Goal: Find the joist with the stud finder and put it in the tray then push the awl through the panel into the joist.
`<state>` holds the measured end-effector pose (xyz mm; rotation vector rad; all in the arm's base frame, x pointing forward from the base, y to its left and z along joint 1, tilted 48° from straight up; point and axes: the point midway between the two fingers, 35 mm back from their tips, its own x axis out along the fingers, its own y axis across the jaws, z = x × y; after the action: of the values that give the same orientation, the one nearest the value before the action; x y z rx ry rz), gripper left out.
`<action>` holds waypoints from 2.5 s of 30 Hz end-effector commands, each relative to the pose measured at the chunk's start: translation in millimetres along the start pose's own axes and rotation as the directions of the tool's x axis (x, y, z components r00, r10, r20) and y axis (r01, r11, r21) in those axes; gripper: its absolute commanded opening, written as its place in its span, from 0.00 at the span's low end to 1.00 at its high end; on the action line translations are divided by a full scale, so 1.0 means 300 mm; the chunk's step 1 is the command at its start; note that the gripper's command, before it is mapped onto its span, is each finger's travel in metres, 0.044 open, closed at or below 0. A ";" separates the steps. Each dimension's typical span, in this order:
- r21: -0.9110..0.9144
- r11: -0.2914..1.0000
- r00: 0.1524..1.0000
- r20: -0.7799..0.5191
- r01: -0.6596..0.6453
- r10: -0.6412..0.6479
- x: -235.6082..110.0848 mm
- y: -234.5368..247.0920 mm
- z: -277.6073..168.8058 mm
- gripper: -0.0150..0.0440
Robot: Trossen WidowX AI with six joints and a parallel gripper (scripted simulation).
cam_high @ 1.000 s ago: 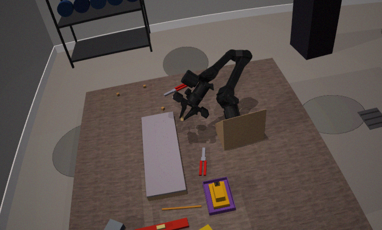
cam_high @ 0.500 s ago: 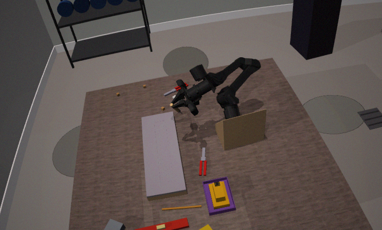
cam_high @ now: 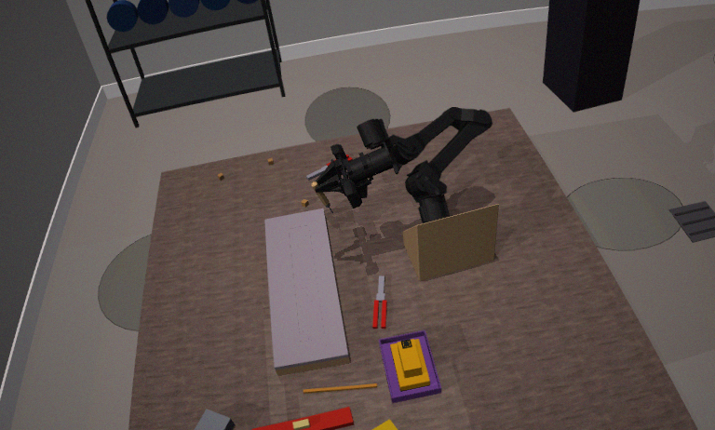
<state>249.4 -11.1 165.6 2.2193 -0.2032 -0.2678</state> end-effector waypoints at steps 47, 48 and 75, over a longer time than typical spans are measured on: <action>-0.019 0.954 0.922 -0.253 0.299 -0.294 0.293 0.227 0.122 0.25; -0.019 0.953 0.918 -0.262 0.304 -0.298 0.295 0.234 0.130 0.25; -0.018 0.950 0.913 -0.274 0.310 -0.303 0.308 0.242 0.179 0.25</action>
<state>320.6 -117.7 179.8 2.2867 0.2923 -0.1327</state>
